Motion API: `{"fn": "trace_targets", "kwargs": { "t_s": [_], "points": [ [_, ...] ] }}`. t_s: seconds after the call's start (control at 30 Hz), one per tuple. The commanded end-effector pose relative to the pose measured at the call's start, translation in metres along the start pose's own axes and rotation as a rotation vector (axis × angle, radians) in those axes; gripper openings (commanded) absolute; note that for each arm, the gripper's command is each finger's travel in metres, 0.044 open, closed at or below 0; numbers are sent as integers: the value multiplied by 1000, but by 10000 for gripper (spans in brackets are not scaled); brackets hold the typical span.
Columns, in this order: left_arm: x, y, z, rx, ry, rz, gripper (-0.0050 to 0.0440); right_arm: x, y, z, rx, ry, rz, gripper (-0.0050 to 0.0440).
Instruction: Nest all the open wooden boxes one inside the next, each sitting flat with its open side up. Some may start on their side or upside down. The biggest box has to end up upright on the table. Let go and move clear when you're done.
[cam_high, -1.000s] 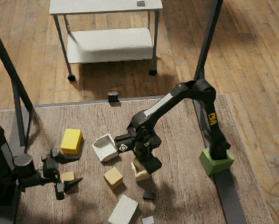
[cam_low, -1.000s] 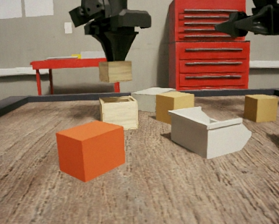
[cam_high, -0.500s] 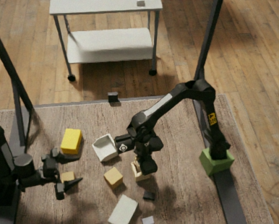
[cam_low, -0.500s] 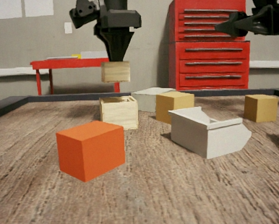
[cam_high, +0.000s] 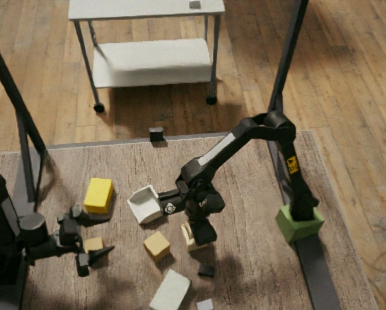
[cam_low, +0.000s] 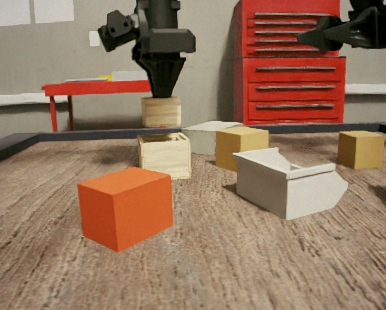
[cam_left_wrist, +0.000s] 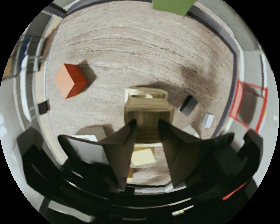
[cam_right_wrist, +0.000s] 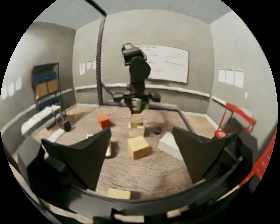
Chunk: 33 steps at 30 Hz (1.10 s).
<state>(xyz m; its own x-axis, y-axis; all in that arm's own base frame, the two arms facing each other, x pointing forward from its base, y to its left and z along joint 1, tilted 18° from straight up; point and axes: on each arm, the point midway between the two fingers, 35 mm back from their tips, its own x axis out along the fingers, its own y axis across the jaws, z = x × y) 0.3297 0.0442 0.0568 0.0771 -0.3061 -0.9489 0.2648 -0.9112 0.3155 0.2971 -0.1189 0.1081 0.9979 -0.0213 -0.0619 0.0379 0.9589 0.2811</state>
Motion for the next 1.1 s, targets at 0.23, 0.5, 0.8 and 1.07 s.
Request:
{"fn": "trace_targets", "kwargs": {
  "t_s": [0.23,0.5,0.8,1.07],
  "points": [
    [17,2,-1,22,5,11,204,0,0,-1,5,3,-1,400],
    [12,1,-2,22,19,6,204,0,0,-1,5,3,-1,400],
    [19,1,-2,23,8,9,204,0,0,-1,5,3,-1,400],
    [22,1,-2,24,6,10,204,0,0,-1,5,3,-1,400]
  ]
}}
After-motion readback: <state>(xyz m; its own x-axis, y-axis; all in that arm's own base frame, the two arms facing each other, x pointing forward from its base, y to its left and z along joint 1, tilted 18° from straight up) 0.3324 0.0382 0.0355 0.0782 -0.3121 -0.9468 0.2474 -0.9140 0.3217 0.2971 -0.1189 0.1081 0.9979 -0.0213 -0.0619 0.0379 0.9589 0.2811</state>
